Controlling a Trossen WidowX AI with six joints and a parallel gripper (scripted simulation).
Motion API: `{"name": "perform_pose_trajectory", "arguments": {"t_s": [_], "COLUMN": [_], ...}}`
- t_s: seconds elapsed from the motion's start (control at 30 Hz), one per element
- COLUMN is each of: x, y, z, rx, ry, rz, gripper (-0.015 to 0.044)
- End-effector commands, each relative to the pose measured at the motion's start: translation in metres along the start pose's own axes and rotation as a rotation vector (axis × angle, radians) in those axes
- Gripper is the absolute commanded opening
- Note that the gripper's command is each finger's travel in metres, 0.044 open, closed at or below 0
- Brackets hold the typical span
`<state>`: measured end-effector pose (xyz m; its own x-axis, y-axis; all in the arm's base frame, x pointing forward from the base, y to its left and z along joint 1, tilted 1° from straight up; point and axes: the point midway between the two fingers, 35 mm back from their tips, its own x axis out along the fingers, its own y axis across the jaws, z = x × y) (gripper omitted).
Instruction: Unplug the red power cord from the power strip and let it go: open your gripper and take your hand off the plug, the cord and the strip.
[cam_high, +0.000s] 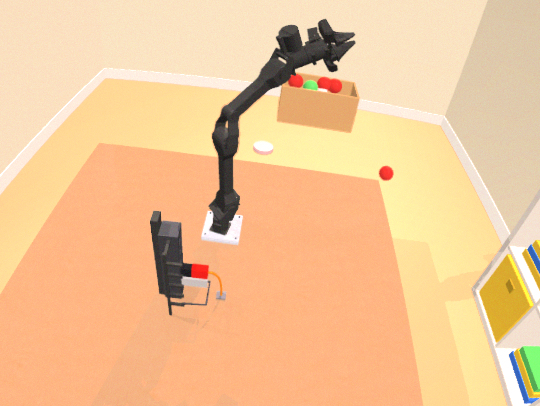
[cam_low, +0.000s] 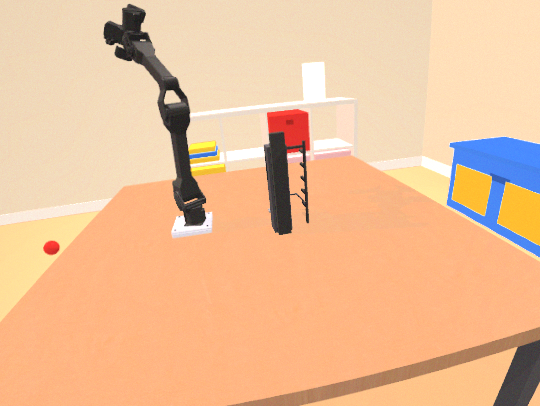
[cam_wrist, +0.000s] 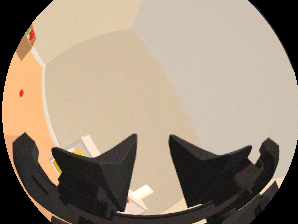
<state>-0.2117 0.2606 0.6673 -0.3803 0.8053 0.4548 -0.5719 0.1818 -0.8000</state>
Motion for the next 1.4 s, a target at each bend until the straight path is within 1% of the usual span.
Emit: {"name": "perform_pose_trajectory", "arguments": {"t_s": [0.0,0.1,0.37,0.5,0.67,0.83,1.03,1.2,1.37], "x": [0.009,0.014,0.011,-0.003,-0.033,-0.083,-0.164,-0.242,-0.326], "y": [0.01,0.017,0.039,0.045,0.05,0.056,0.057,0.058,0.061], "z": [-0.041,-0.07,-0.174,-0.233,-0.305,-0.379,-0.45,-0.49,-0.511], "rx": [-0.073,-0.113,-0.239,-0.284,-0.319,-0.328,-0.276,-0.184,-0.04], "ry": [0.098,0.167,0.402,0.536,0.712,0.919,1.165,1.361,1.545], "rz": [0.024,0.046,0.161,0.231,0.33,0.455,0.595,0.704,0.801], "gripper": [0.016,0.016,0.016,0.016,0.016,0.016,0.016,0.016,0.016]}}
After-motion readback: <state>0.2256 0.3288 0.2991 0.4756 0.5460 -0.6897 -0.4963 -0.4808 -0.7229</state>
